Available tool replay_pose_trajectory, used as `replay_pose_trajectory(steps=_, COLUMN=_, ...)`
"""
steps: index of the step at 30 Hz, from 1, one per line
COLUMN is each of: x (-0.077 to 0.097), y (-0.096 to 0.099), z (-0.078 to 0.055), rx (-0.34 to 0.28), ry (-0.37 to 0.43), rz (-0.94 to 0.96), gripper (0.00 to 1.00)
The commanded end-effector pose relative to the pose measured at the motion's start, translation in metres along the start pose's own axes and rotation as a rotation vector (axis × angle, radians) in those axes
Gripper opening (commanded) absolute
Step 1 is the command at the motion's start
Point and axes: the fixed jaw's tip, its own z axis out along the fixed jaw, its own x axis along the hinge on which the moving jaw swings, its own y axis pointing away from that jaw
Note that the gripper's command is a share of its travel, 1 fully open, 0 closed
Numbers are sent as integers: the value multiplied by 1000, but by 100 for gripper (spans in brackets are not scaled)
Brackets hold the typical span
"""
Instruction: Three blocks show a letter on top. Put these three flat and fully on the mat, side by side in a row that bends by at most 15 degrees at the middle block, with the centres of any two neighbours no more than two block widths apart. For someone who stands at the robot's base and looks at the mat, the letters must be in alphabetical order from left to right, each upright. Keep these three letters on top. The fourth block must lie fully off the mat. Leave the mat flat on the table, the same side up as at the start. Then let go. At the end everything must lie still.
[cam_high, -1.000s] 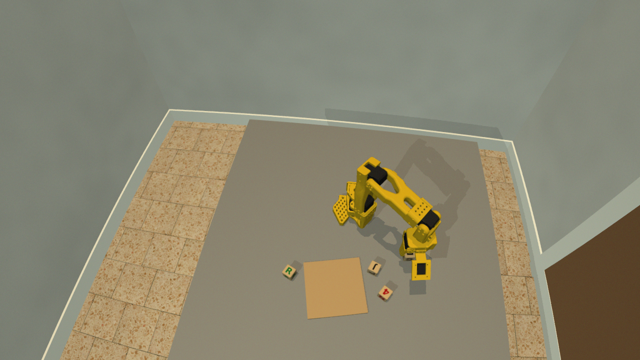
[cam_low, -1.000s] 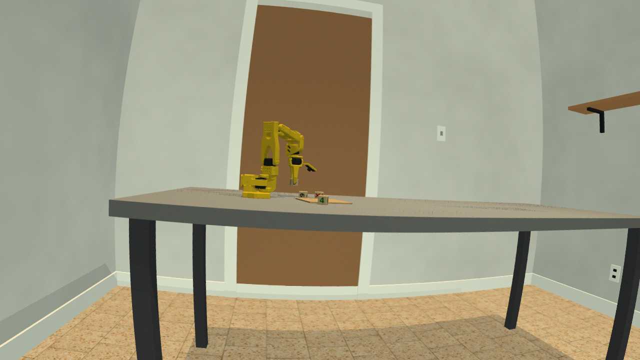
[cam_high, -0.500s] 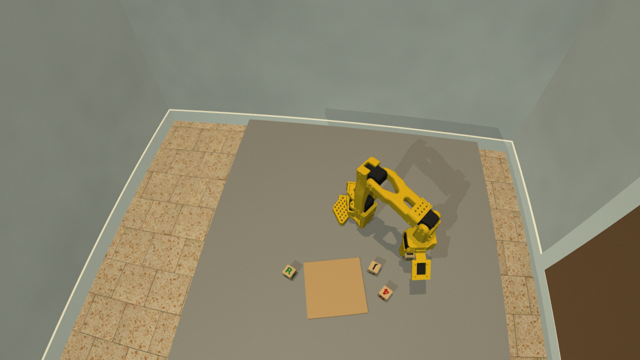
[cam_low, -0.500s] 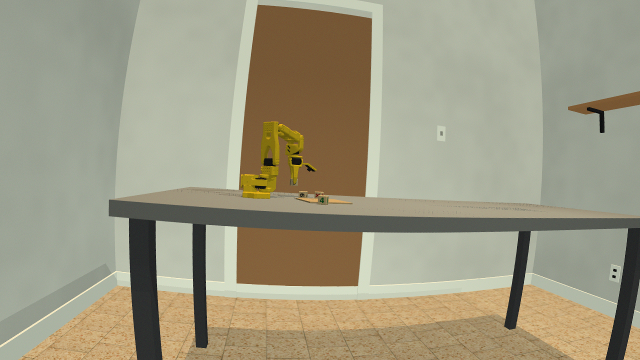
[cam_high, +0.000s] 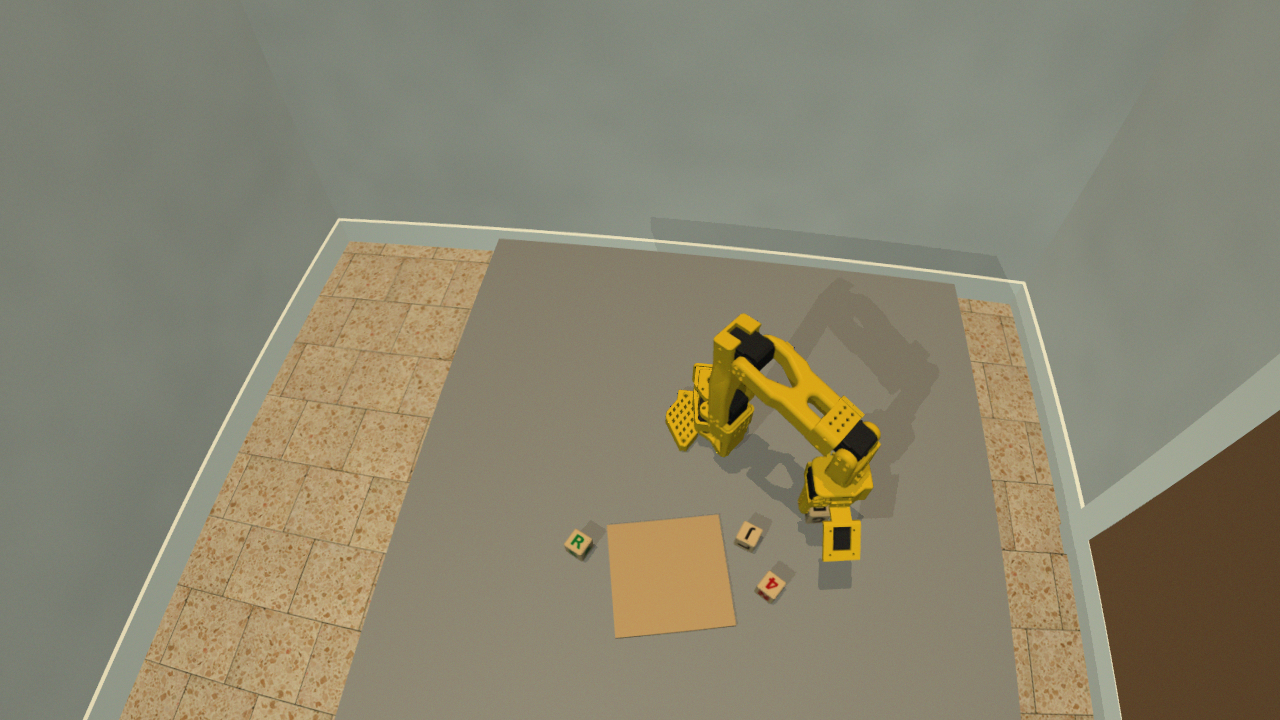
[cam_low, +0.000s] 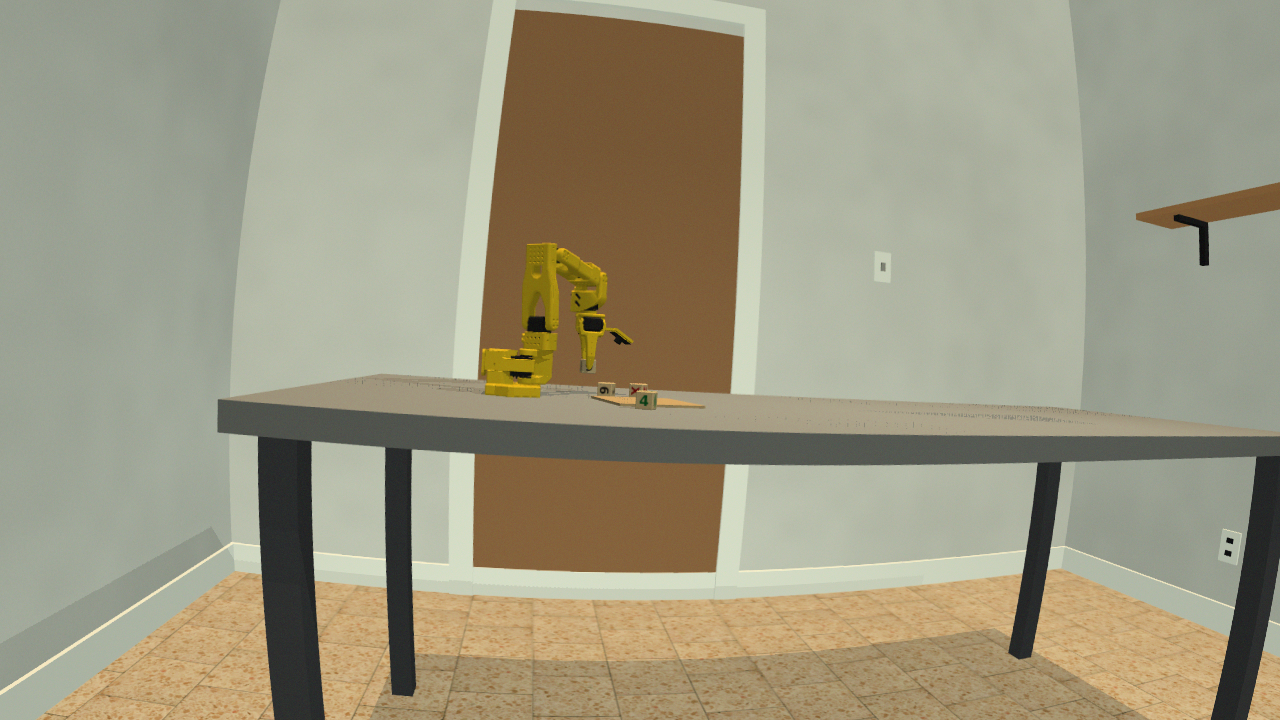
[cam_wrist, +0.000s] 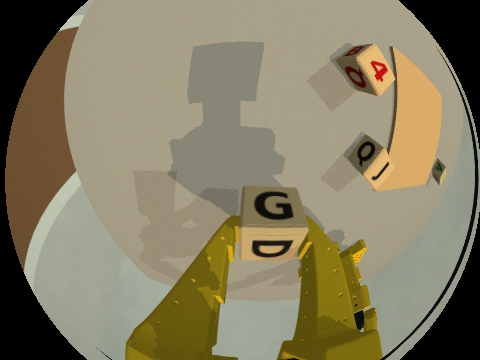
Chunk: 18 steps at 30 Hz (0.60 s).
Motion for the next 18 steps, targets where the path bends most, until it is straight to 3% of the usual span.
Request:
replay_pose_trajectory(steps=1, x=-4, y=5, z=-6, rx=-41, ry=-38, rz=-2, gripper=0)
replay_pose_trajectory(steps=18, x=-4, y=5, z=0, rx=-41, ry=-38, rz=-2, gripper=0)
